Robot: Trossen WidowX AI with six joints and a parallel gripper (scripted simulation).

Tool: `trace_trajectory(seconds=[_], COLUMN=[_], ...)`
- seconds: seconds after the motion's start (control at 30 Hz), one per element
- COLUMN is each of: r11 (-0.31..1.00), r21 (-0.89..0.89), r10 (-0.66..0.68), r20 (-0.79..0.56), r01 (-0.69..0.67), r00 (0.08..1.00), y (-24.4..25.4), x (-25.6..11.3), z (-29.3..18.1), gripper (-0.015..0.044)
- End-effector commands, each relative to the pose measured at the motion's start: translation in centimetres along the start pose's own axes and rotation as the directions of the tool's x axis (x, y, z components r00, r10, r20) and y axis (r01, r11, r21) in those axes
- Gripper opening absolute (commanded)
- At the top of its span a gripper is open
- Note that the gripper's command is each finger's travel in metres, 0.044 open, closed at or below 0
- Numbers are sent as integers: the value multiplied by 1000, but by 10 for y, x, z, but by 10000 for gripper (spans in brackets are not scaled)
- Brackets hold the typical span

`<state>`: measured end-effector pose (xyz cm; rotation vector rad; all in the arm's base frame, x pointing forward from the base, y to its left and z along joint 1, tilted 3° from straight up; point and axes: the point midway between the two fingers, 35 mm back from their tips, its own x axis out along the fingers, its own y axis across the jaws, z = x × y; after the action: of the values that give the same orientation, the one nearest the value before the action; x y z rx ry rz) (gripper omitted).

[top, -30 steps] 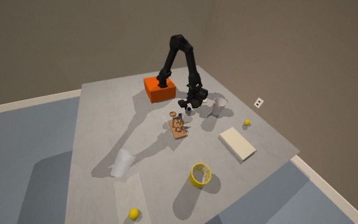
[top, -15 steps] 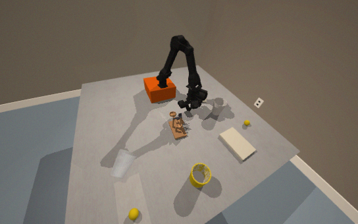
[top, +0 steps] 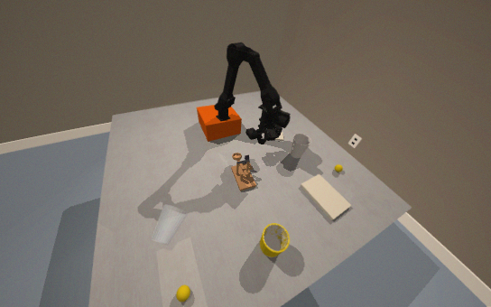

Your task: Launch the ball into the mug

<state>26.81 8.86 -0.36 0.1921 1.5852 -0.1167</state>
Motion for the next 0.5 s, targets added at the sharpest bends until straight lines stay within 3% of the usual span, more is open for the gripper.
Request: trace_trajectory(seconds=[0.0,0.17,0.47], r11=[1000,1000,1000], r21=[-4,-4,3], r10=[5,4,-4], r20=[8,7,-16], r01=[-4,-4,4], r00=[1000,1000,1000], y=[1,-1,-14], x=[-28,-60,-58], z=[1,-4,3], gripper=[0,0,0])
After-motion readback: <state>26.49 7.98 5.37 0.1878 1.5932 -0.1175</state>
